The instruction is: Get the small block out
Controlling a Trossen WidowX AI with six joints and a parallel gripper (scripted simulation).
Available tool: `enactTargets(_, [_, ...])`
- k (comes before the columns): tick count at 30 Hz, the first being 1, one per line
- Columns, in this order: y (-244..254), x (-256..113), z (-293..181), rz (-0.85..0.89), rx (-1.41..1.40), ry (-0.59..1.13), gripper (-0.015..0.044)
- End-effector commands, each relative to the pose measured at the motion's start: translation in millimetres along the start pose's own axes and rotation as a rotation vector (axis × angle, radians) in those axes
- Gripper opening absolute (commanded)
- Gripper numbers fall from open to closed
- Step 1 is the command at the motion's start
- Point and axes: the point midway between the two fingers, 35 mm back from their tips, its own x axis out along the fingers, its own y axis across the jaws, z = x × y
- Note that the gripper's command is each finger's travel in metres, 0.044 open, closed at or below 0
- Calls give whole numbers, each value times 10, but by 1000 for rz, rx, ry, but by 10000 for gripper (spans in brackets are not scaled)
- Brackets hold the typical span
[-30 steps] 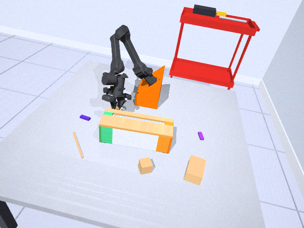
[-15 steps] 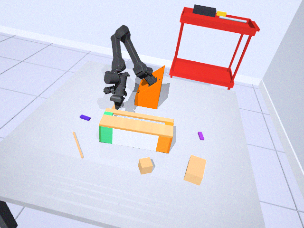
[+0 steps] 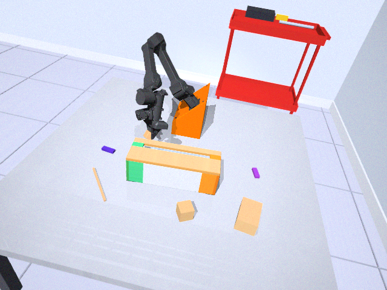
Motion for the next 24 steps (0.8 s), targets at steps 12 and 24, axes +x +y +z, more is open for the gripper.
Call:
enactTargets(12, [29,-113,-41,-26,-573,-14,0])
enactTargets(24, [40,-202,-68,-54,-1045,-18,0])
